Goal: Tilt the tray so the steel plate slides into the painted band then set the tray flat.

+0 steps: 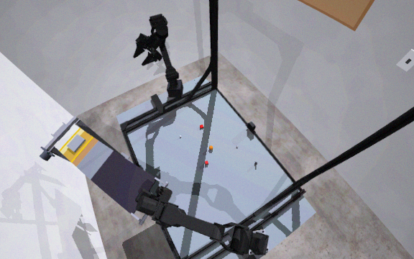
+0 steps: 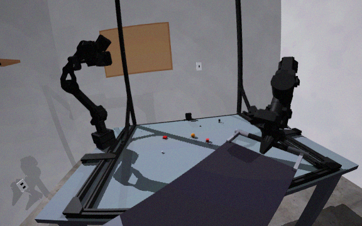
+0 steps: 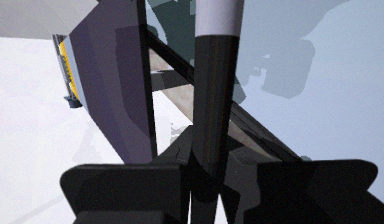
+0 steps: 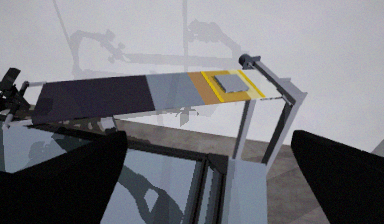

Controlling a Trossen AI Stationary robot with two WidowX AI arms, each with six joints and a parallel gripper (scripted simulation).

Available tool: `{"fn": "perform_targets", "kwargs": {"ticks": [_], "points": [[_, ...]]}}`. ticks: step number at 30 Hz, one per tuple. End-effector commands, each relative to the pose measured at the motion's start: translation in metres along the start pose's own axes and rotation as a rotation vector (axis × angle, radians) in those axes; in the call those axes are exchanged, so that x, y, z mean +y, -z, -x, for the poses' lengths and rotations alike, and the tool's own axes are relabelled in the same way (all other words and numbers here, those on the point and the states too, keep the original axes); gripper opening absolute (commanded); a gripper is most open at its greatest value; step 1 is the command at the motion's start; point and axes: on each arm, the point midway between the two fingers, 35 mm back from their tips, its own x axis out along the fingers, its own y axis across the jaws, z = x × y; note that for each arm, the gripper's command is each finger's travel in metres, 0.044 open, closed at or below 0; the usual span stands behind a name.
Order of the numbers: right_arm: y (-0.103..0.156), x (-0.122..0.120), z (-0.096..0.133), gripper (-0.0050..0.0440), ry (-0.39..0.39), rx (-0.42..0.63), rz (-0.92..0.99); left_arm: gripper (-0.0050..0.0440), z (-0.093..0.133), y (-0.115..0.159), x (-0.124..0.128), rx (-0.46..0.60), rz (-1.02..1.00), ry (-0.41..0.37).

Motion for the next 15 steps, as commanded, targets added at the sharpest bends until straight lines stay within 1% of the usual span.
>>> {"fn": "perform_targets", "kwargs": {"ticks": [1,15], "points": [[-0.0003,0.0000,0.0000,0.0440,0.002,-0.001,-0.001,0.0000,0.0170,0.0004,0.0147,0.004,0.000,-0.039],[-0.0003,0.0000,0.0000,0.0440,0.002,-0.001,-0.001,0.0000,0.0232,0.0004,0.0218,0.004,0.000,-0.054]]}}
